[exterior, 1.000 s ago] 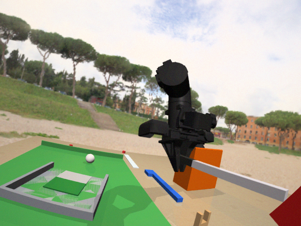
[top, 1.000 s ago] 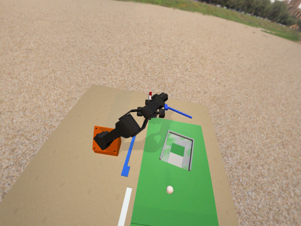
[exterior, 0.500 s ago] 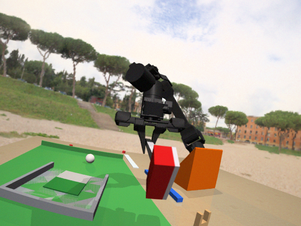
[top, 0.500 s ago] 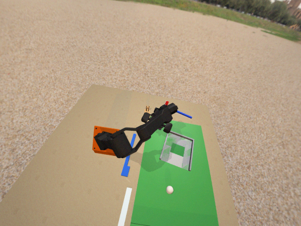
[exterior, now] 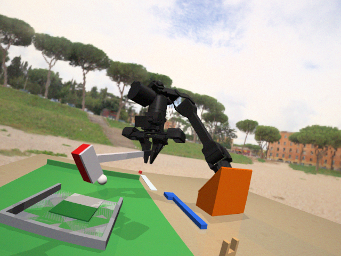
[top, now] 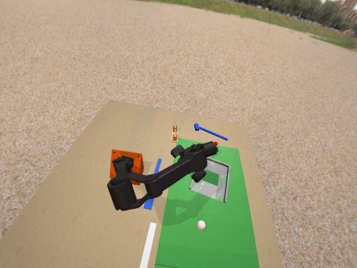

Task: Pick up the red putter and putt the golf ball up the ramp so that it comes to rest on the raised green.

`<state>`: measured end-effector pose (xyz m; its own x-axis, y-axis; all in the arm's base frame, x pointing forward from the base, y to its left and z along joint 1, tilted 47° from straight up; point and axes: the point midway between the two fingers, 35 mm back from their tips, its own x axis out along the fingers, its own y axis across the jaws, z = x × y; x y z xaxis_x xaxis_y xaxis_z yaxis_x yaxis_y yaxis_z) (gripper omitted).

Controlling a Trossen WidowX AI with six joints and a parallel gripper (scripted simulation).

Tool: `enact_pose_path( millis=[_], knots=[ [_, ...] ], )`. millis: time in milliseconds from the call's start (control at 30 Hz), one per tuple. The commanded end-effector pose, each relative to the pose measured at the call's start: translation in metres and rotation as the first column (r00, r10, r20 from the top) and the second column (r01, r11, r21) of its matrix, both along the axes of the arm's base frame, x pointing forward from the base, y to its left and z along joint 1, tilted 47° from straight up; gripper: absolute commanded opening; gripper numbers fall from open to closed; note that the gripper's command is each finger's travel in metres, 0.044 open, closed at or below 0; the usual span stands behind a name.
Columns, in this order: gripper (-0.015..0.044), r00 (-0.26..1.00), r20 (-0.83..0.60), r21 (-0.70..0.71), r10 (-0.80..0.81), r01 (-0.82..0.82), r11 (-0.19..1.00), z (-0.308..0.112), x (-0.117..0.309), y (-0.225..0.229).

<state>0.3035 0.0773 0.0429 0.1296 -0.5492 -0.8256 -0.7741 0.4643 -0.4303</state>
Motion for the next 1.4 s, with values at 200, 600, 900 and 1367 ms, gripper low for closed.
enact_pose_path(
  millis=[200,600,900,1367],
  knots=[
    [0.0,0.962,0.165,0.012,-0.218,0.219,0.976,0.047,-0.004,-0.046],
    [0.0,0.807,0.366,0.069,-0.463,0.473,0.878,0.1,-0.027,-0.105],
    [0.0,0.631,0.494,0.135,-0.598,0.624,0.77,0.134,-0.055,-0.143],
    [0.0,0.458,0.583,0.202,-0.671,0.719,0.665,0.155,-0.084,-0.175]
  ],
)
